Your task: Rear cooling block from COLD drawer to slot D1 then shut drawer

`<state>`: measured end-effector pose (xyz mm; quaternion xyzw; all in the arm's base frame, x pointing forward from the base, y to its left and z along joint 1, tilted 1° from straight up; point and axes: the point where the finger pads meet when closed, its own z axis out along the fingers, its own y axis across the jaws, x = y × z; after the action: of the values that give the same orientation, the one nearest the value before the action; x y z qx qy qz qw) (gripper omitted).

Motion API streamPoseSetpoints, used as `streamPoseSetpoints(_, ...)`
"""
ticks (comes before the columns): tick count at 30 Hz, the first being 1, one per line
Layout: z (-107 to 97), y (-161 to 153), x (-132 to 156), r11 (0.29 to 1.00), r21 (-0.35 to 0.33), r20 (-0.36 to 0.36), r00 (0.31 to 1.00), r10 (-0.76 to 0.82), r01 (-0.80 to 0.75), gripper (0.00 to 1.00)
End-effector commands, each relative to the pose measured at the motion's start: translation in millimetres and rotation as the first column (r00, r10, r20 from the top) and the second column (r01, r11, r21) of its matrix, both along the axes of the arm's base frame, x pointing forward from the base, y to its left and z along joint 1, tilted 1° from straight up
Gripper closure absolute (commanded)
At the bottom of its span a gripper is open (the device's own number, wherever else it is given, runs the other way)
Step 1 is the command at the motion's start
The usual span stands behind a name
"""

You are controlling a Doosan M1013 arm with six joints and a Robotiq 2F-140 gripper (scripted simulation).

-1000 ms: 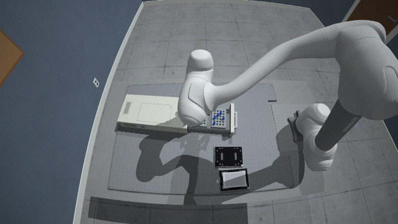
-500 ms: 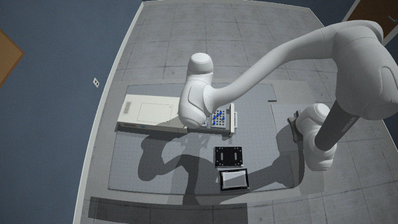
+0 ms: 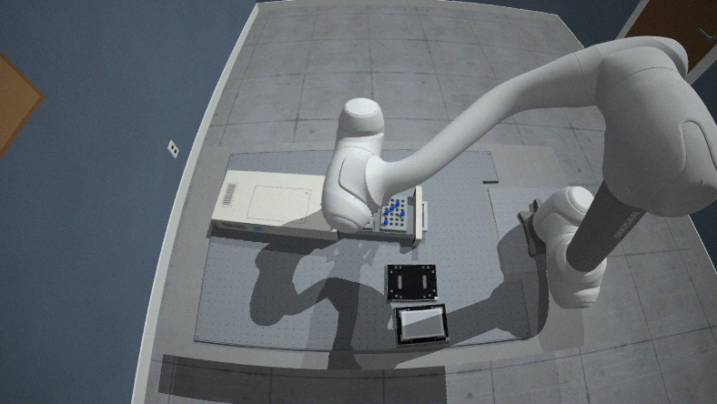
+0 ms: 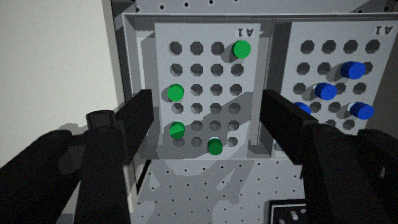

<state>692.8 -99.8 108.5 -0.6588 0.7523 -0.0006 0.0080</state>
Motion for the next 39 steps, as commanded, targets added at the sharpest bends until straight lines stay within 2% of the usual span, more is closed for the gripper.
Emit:
streamPoseSetpoints(1,-2,0,0,1.0,0.0,0.002,1.0,0.0,0.0,0.34)
streamPoseSetpoints(21,-26,0,1,1.0,0.0,0.002,1.0,0.0,0.0,0.34)
streamPoseSetpoints(33,-27,0,1,1.0,0.0,0.002,1.0,0.0,0.0,0.34)
streamPoseSetpoints(39,-27,0,1,1.0,0.0,0.002,1.0,0.0,0.0,0.43)
